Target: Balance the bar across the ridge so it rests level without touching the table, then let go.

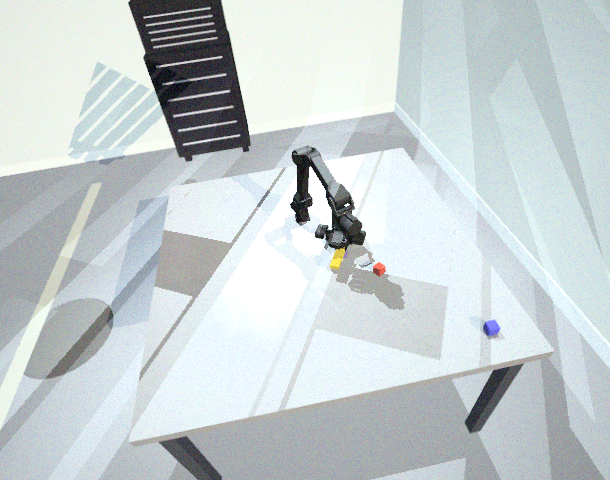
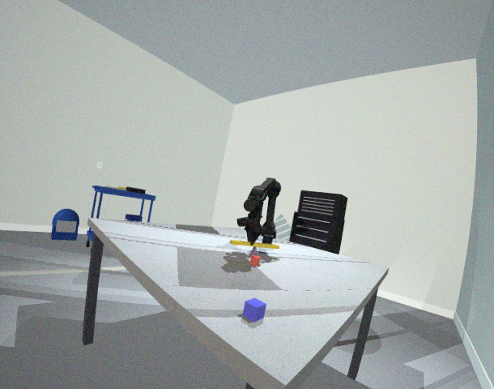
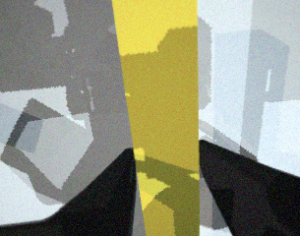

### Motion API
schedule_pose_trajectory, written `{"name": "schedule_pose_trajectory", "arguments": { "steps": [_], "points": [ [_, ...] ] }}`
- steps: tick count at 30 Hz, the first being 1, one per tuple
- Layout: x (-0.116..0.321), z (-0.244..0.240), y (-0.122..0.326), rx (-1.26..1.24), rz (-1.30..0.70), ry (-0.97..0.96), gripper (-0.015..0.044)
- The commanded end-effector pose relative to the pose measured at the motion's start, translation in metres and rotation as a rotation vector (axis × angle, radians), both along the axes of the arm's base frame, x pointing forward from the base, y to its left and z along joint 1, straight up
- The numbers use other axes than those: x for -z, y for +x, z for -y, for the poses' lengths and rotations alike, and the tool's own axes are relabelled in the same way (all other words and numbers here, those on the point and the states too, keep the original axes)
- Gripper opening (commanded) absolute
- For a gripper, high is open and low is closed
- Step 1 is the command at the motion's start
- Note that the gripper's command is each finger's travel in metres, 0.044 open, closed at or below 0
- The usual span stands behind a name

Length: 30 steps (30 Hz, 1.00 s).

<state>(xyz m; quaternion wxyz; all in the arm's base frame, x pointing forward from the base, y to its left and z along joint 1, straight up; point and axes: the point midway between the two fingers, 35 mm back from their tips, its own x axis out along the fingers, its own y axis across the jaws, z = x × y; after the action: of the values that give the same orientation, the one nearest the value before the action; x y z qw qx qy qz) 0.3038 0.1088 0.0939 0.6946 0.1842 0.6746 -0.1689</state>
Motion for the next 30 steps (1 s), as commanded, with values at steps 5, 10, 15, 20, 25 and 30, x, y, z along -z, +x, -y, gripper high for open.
{"name": "schedule_pose_trajectory", "arguments": {
  "steps": [5,10,15,20,25,30],
  "points": [
    [0.0001,0.0000,-0.0001,0.000,0.000,0.000,0.0173],
    [0.0001,0.0000,-0.0001,0.000,0.000,0.000,0.0185],
    [0.0001,0.0000,-0.0001,0.000,0.000,0.000,0.0185],
    [0.0001,0.0000,-0.0001,0.000,0.000,0.000,0.0264],
    [0.0001,0.0000,-0.0001,0.000,0.000,0.000,0.0395],
    [-0.0019,-0.0001,0.0003,0.000,0.000,0.000,0.0440]
  ]
}}
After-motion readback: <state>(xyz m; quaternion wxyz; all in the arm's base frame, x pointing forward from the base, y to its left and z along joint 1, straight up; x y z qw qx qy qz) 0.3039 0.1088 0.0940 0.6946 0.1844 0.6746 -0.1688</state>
